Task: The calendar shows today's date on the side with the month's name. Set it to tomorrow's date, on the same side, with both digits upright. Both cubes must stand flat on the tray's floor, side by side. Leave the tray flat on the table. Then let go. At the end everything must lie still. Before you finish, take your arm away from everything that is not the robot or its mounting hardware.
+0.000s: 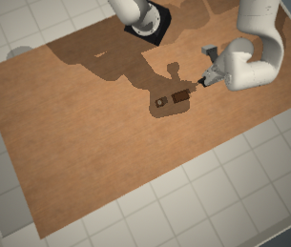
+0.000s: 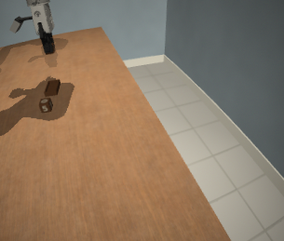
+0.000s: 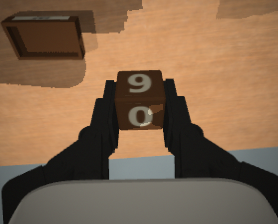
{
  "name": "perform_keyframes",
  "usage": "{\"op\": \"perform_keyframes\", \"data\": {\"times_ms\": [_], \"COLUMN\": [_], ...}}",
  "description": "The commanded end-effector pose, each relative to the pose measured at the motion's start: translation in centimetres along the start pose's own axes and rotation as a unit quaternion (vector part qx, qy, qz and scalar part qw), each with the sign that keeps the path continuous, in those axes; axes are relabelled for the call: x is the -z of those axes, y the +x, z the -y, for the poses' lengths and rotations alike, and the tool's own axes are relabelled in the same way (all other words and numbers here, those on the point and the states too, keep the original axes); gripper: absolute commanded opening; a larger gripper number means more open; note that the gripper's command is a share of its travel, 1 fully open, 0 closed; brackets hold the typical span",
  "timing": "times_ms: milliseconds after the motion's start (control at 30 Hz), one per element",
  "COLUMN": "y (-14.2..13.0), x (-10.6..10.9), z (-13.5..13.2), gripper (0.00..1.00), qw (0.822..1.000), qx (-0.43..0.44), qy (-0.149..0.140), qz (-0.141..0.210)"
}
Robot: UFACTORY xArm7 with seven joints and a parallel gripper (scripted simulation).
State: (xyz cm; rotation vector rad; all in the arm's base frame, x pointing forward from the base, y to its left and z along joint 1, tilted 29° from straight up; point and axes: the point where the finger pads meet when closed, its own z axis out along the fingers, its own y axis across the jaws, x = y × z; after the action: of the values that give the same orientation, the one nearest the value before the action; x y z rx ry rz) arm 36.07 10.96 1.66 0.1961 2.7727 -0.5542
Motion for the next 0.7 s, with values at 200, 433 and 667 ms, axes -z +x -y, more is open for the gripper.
{"op": "perform_keyframes", "data": {"times_ms": [200,433,667], "y": [-0.26,-0.26,-0.27], "x": [0.12,0.11,-0.66], "z": [-0.32,-0.32,-0.33], "gripper": [0.29,0.29,0.29], "qw": [1.000,1.000,1.000], "qx": [-0.019,-0.019,-0.020], "qy": [0.000,0.000,0.000], "qz": [0.004,0.004,0.004]}}
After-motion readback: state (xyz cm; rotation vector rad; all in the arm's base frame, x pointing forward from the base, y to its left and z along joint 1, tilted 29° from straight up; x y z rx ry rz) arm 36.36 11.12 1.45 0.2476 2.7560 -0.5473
